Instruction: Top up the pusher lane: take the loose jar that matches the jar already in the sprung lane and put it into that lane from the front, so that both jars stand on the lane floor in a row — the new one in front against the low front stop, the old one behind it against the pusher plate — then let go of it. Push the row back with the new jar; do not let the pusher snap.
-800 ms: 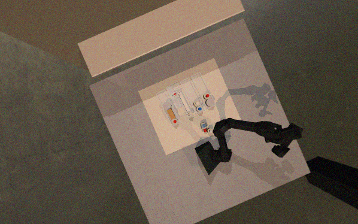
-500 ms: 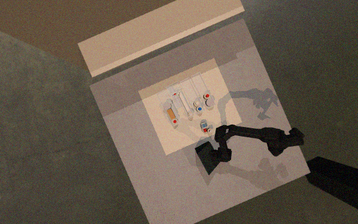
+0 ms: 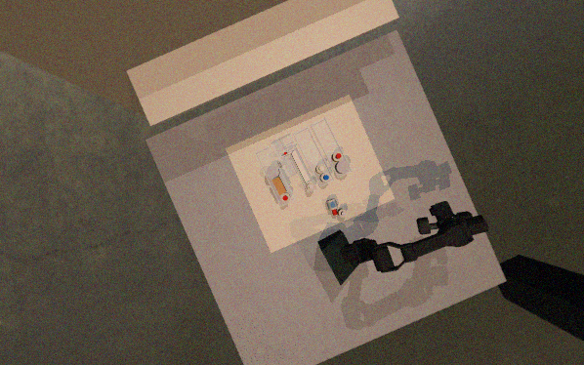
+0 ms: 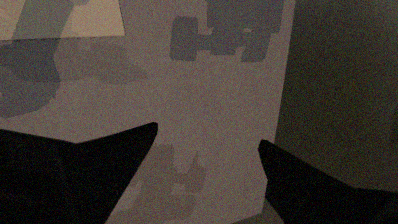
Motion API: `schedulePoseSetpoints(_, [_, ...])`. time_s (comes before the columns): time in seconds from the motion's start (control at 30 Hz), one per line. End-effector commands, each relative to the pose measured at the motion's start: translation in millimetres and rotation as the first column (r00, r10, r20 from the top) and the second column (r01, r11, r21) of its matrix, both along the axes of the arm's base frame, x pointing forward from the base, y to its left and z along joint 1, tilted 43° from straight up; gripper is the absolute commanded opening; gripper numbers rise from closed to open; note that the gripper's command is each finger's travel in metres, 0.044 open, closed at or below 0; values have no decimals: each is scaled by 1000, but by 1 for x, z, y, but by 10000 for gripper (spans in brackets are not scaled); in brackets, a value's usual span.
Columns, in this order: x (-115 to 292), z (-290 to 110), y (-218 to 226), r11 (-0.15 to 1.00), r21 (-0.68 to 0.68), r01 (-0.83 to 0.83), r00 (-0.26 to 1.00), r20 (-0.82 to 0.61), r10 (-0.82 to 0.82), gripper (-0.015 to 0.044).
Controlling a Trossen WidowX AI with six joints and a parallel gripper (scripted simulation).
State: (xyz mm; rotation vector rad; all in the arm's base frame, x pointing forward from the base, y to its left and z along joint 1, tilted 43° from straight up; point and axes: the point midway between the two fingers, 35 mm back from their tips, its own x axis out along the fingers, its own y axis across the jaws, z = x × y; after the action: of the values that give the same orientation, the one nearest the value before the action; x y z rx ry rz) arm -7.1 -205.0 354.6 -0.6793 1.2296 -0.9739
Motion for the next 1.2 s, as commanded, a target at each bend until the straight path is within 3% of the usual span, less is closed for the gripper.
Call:
schedulePoseSetpoints(0.0, [36,-38,-12,984,163,-64,988,146,40,440])
schedulePoseSetpoints(0.3, [112,-108,-1,876,461,-141,968,251,24,440])
schedulePoseSetpoints(0.6, [168,-172,50,752,653,-84,989,147,-17,440])
schedulePoseSetpoints(0.87, [188,-216,109,740,672,14,1000,-17,-4,440])
schedulePoseSetpoints(1.17, [183,-249,167,844,535,30,989,-139,52,440])
